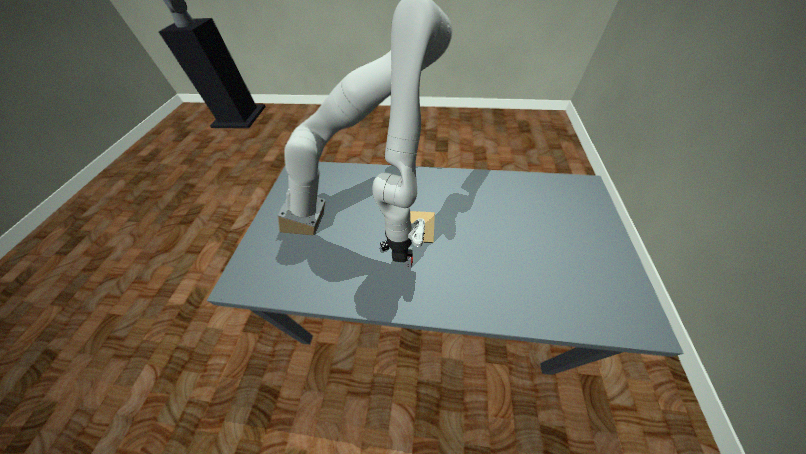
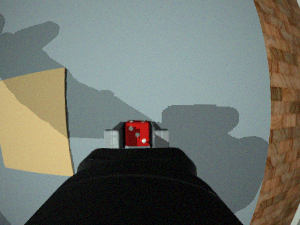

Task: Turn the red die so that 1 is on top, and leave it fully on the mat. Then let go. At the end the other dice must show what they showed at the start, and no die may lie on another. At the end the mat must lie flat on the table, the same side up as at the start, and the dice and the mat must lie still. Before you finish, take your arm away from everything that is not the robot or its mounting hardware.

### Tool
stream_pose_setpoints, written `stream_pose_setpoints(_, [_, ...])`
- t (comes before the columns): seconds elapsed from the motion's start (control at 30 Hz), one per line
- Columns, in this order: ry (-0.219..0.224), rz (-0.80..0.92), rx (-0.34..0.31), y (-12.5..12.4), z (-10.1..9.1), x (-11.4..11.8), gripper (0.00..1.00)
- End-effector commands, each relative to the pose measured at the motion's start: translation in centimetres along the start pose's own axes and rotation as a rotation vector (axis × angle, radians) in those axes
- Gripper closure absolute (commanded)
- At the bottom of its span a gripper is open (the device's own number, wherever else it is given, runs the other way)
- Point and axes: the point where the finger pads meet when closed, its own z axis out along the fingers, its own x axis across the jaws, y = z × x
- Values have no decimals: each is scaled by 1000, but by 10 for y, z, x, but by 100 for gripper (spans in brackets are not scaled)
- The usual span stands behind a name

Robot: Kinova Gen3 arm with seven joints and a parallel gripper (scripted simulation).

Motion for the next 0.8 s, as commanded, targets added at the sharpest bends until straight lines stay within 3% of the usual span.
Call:
stream_pose_setpoints(0.0, [1,5,0,1,-5,0,51])
stream_pose_setpoints(0.23, [1,5,0,1,-14,0,51])
stream_pose_setpoints(0.77, [1,5,0,1,-54,0,51])
